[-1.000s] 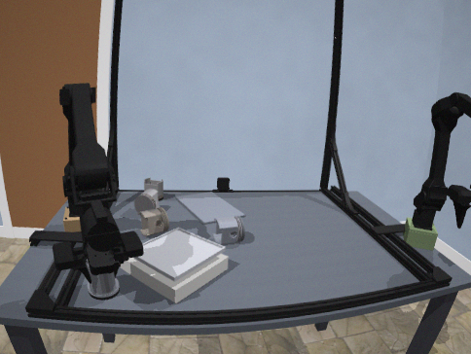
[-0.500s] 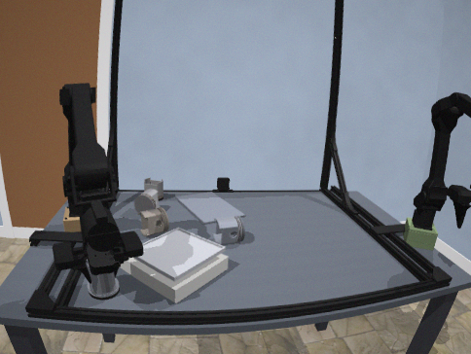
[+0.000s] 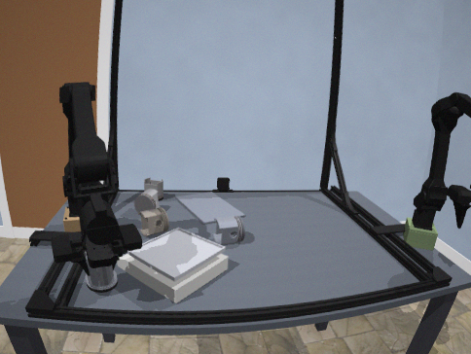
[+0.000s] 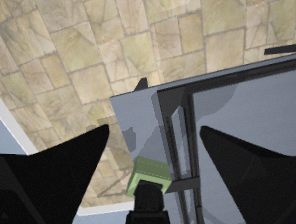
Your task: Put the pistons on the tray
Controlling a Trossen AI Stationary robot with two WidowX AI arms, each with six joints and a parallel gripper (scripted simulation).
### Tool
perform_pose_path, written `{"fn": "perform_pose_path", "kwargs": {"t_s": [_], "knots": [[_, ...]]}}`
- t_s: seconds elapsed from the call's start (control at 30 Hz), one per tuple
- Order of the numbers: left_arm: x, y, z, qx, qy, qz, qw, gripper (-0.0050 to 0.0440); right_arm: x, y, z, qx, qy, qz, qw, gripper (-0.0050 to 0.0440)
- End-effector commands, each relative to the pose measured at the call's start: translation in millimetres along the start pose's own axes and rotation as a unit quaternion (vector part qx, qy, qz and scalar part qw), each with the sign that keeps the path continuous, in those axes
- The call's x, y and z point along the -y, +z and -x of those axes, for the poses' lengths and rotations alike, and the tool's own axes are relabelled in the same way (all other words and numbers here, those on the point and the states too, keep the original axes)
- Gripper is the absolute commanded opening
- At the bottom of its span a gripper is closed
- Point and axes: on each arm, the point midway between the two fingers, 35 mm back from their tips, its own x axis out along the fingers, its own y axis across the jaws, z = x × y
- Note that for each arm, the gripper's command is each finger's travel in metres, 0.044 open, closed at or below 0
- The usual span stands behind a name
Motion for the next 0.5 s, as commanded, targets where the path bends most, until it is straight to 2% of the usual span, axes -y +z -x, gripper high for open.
{"fn": "perform_pose_path", "kwargs": {"t_s": [0.0, 0.47], "knots": [[0.4, -0.4, -0.1, -0.001, -0.001, -0.001, 1.0, 0.044, -0.1, 2.0, 11.1, 0.011, 0.001, 0.002, 1.0, 0.0158], [0.4, -0.4, -0.1, -0.001, -0.001, -0.001, 1.0, 0.044, 0.0, -2.0, 34.1, 0.011, 0.001, 0.002, 1.0, 0.0158]]}}
